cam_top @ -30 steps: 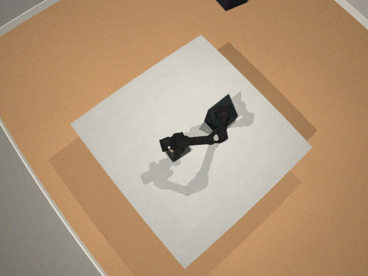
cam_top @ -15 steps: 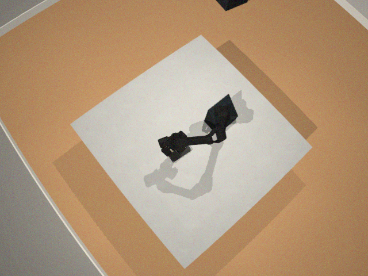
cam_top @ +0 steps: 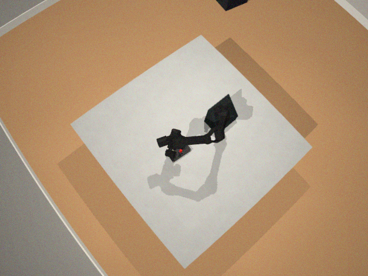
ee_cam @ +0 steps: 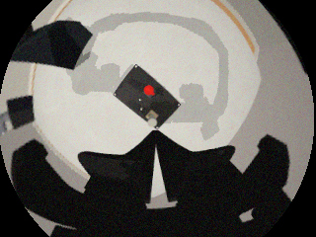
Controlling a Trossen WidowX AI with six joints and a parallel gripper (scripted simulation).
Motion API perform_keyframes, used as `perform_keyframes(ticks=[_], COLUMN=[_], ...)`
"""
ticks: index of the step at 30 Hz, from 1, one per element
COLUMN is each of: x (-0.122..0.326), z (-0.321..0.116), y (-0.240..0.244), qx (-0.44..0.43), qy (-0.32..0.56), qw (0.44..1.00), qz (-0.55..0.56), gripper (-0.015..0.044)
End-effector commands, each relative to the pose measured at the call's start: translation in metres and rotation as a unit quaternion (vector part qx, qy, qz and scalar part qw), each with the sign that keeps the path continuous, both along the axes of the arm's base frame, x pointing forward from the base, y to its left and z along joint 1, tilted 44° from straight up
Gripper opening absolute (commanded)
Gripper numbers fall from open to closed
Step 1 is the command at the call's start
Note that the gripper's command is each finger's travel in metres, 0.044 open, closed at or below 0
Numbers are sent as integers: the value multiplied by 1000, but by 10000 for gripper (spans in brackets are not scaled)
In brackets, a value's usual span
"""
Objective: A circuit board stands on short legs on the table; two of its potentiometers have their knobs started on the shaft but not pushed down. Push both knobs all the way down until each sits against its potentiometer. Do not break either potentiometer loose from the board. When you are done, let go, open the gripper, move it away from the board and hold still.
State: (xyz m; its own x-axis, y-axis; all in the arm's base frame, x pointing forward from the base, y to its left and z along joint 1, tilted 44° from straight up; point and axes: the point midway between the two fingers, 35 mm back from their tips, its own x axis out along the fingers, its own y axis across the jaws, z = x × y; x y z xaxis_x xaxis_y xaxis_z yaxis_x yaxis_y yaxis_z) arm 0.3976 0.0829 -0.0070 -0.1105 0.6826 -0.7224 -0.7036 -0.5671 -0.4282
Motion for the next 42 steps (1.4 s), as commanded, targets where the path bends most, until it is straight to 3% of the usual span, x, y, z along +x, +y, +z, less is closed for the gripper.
perform_keyframes(ticks=[1,42], x=[0,-5], z=[-4,-33], y=[-3,25], qx=[5,6], qy=[-32,-32], qw=[999,999], qz=[41,41], gripper=[0,0])
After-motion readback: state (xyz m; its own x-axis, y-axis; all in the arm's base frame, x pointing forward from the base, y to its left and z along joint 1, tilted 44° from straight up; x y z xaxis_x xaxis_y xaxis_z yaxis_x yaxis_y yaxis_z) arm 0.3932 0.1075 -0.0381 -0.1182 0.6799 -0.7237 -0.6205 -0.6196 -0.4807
